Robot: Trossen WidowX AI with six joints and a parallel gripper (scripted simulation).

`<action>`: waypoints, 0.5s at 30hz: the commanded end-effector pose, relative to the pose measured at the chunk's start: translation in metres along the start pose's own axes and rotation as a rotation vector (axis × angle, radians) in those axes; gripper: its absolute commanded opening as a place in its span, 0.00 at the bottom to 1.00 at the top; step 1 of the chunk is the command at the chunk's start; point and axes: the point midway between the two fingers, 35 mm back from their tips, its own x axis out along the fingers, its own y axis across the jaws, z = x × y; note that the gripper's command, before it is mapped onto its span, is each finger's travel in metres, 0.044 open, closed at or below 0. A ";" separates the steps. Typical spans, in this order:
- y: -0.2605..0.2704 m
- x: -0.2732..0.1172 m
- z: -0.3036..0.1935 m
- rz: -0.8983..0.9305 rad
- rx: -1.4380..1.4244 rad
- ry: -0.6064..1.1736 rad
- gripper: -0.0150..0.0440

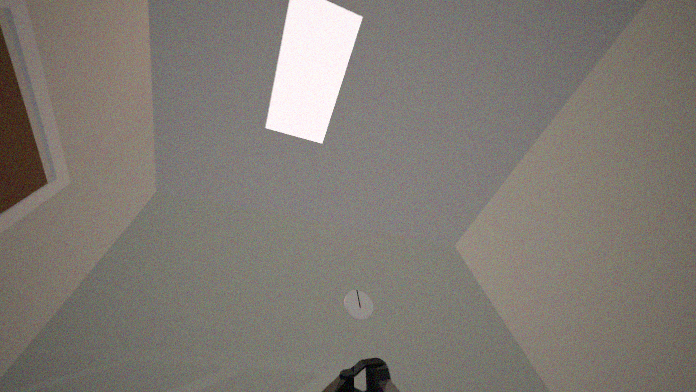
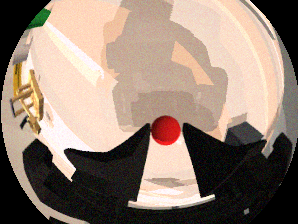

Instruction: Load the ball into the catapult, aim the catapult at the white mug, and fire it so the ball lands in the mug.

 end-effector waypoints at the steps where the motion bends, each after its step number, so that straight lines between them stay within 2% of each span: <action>1: 0.002 0.001 -0.001 0.005 -0.008 0.002 0.50; 5: 0.002 0.001 -0.001 0.005 -0.008 0.002 0.45; 9: 0.007 -0.004 0.004 0.025 0.032 -0.024 0.27; 10: 0.008 -0.008 0.007 0.032 0.041 -0.030 0.25; 15: 0.010 -0.029 0.010 0.040 0.032 -0.022 0.25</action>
